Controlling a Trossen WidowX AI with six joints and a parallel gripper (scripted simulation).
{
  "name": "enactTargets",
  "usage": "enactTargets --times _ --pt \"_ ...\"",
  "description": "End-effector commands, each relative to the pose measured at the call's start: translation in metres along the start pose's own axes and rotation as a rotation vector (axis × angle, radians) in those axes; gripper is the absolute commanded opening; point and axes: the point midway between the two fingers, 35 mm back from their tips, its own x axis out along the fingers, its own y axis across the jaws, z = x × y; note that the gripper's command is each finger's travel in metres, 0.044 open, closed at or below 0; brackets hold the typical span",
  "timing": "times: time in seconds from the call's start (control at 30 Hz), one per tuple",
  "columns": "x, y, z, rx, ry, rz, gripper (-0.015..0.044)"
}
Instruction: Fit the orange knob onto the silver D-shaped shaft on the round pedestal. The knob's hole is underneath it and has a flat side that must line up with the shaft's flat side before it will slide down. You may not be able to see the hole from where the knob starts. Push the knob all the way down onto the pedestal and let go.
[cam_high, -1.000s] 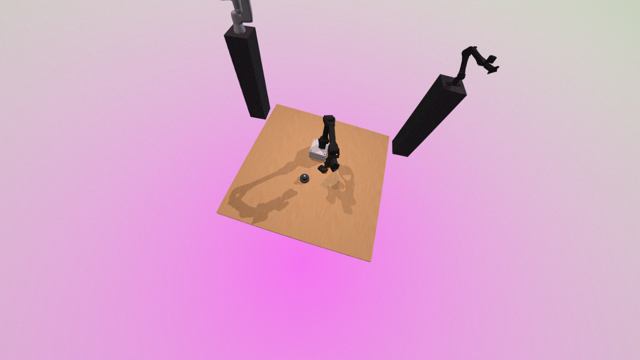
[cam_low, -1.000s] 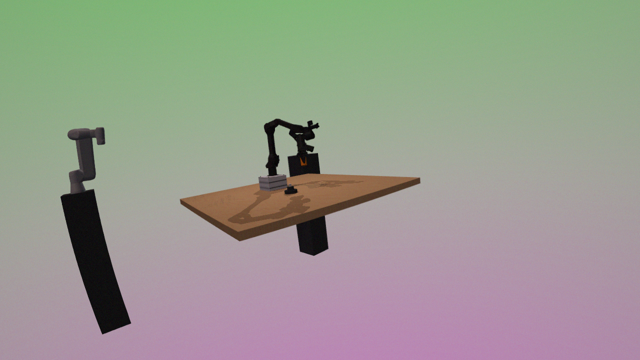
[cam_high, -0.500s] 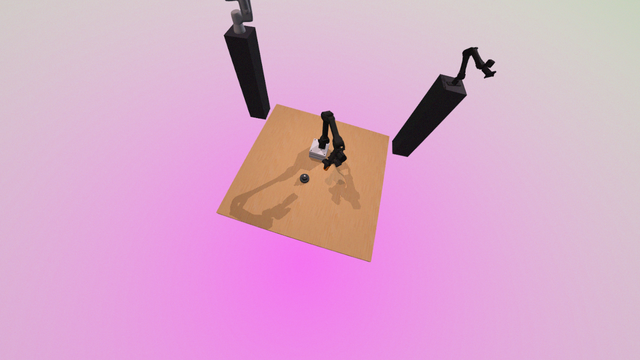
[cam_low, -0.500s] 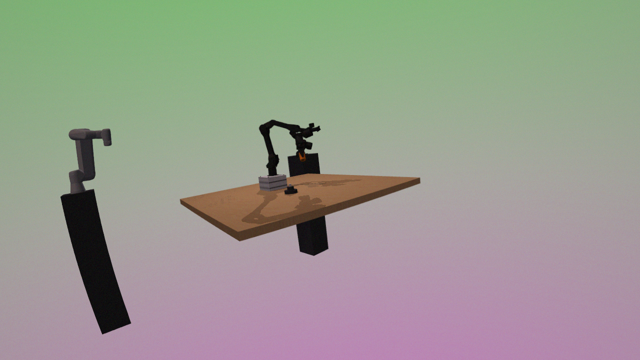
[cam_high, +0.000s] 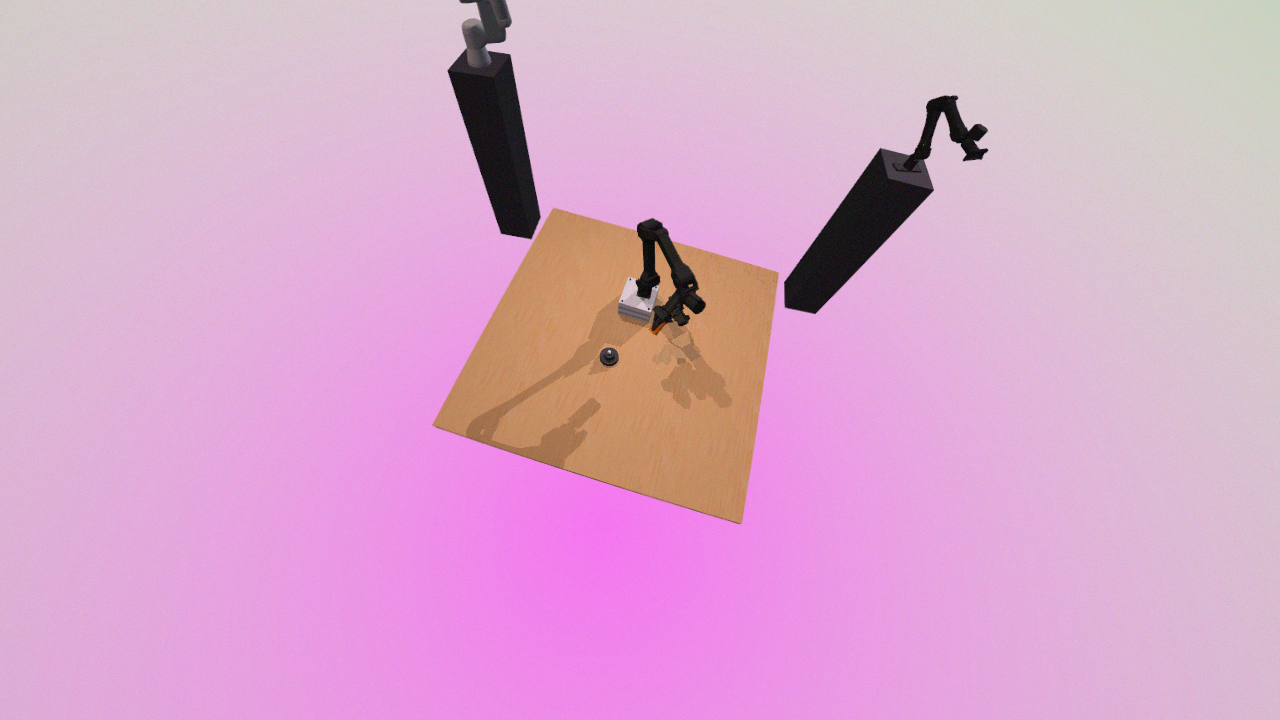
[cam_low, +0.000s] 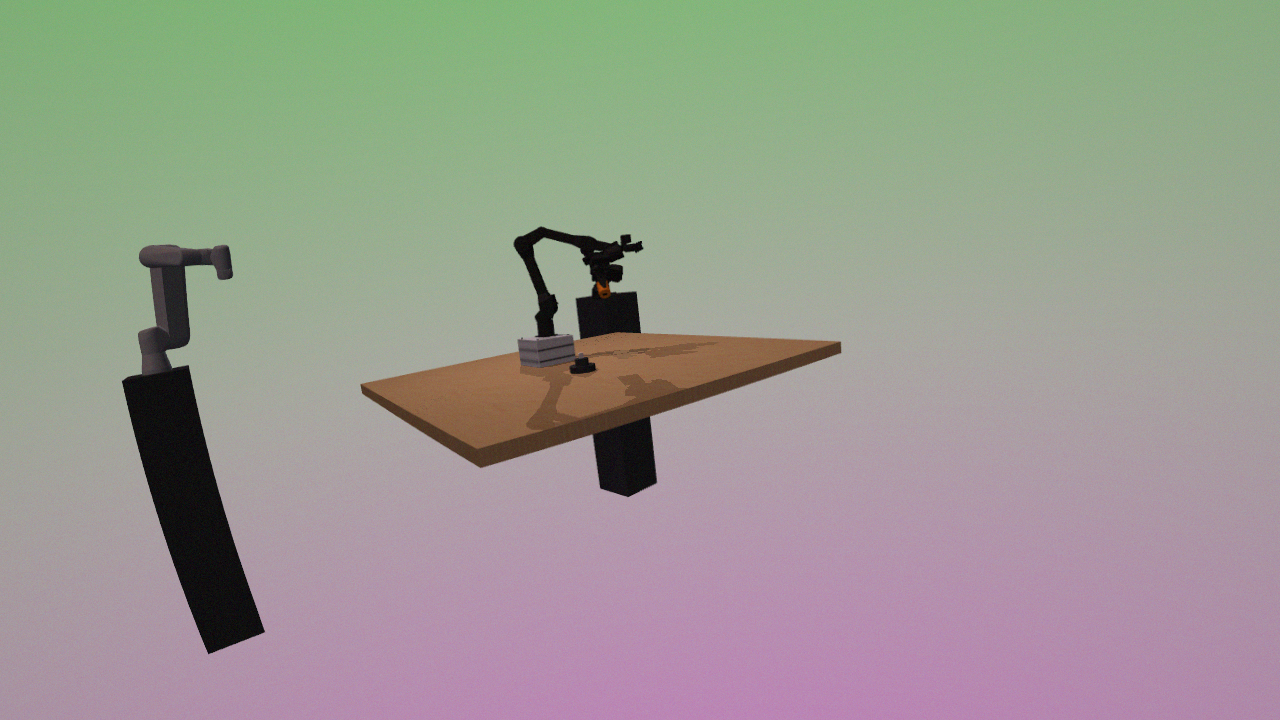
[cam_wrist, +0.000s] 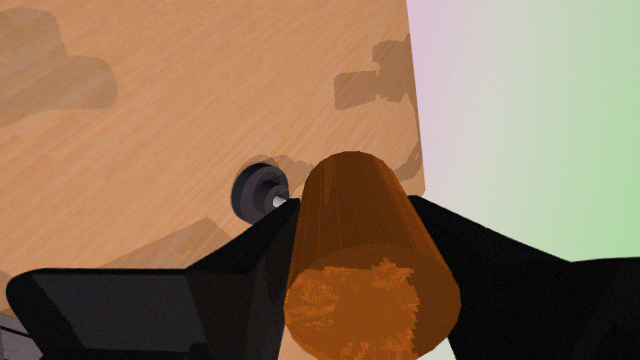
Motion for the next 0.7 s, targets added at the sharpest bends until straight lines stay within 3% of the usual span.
enactTargets --times 0.0,0.67 --pt "-0.0062 -0.0048 -0.0015 0.012 -0.004 -0.057 0.0000" --pt "-0.0053 0.0004 -0.0017 0.005 -0.003 -0.145 0.0000"
